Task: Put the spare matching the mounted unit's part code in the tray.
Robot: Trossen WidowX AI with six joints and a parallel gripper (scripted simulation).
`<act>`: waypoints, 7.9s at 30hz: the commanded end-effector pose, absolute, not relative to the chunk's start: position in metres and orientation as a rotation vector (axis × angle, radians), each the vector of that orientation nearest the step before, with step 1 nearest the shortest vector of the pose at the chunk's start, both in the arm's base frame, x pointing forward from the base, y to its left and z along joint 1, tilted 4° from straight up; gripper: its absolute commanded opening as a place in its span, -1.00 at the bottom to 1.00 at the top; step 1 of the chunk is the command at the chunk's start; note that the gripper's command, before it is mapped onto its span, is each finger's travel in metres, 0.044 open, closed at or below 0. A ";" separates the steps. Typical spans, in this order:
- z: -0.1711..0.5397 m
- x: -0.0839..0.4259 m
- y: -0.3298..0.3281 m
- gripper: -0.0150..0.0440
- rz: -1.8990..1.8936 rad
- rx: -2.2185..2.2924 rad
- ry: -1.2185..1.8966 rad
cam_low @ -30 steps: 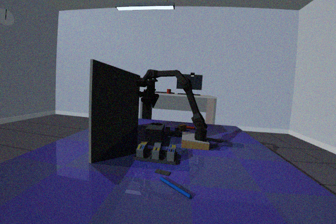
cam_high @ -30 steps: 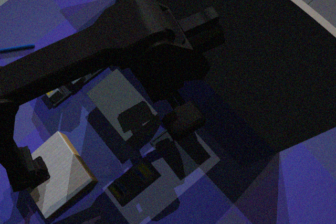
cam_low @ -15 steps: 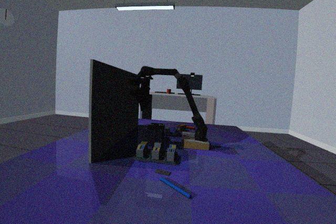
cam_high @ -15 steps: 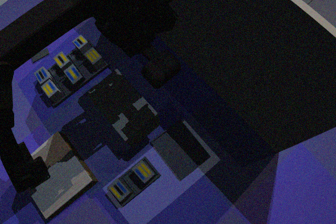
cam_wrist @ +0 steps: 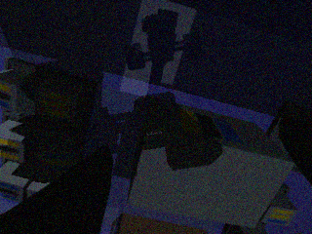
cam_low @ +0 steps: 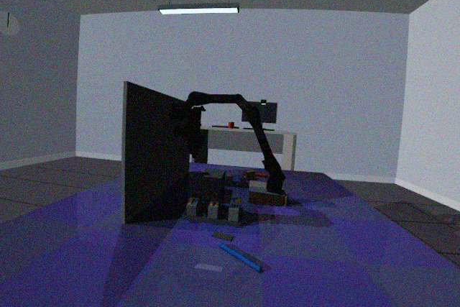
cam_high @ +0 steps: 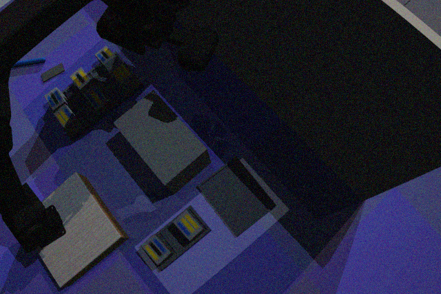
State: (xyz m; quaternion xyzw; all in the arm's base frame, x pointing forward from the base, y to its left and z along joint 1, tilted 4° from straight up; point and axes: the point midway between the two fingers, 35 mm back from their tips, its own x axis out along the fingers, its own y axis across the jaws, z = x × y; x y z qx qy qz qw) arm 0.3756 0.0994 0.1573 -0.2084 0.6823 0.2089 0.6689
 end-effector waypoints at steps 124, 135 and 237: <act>0.071 0.280 0.271 -0.49 1.382 -1.313 1.136; 0.091 0.285 0.271 -0.49 1.377 -1.315 1.129; 0.132 0.368 -0.136 -0.49 1.363 -1.339 1.159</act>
